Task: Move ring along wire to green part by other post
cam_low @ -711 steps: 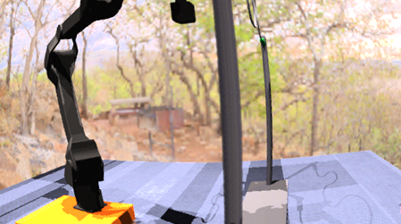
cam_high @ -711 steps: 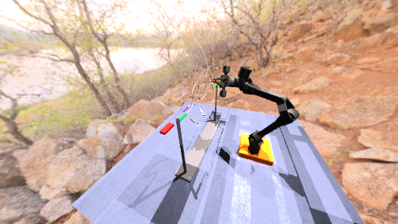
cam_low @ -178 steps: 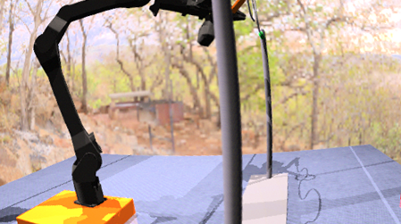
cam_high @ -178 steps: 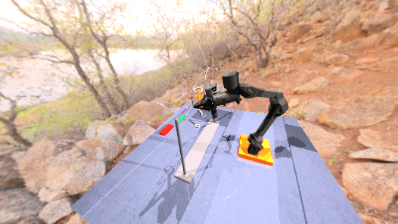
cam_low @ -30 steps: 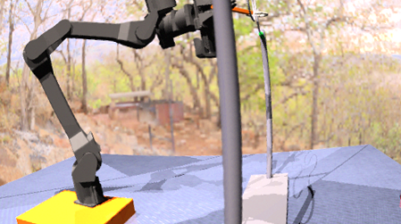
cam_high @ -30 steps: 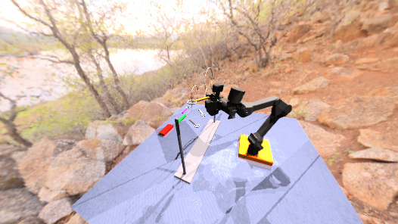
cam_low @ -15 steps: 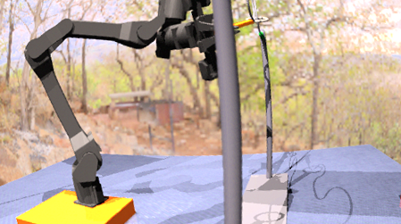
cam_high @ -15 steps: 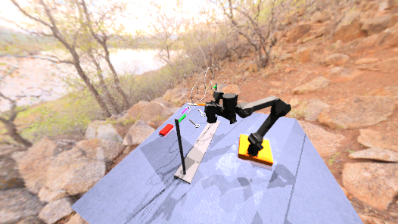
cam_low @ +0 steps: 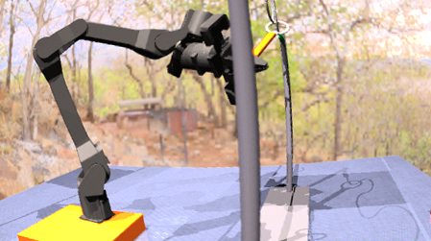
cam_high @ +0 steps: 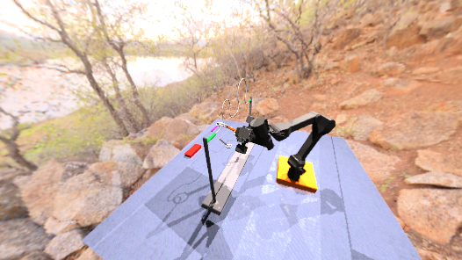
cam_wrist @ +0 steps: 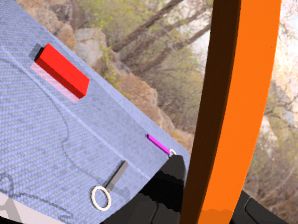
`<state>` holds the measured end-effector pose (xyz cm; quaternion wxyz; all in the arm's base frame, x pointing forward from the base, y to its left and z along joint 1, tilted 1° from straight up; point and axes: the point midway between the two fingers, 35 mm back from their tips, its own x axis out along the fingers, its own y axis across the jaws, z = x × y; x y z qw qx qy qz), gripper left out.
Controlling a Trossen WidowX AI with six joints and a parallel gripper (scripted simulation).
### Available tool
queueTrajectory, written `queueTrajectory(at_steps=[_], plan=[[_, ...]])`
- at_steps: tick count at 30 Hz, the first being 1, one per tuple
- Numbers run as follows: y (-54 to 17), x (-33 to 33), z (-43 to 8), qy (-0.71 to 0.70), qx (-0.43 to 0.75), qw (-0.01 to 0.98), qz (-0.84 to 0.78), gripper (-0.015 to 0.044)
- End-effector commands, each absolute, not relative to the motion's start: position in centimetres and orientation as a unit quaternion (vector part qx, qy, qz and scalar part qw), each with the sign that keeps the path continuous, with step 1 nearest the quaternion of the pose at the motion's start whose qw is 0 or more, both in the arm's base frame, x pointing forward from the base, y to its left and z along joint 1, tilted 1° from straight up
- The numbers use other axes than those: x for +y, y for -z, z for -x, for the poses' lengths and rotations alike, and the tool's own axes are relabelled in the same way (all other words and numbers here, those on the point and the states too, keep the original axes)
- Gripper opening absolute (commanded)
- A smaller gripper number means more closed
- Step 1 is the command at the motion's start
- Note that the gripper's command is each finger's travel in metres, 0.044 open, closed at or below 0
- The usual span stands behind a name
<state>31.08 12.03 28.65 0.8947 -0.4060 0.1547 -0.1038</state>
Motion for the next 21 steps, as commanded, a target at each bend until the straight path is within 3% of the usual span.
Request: queueTrajectory(at_steps=[1,21], plan=[[-27.9,13.2,-31.1,0.094,0.16,0.913,0.362,-0.015],[-24.5,19.5,-30.5,0.047,0.195,0.968,0.149,-0.015]])
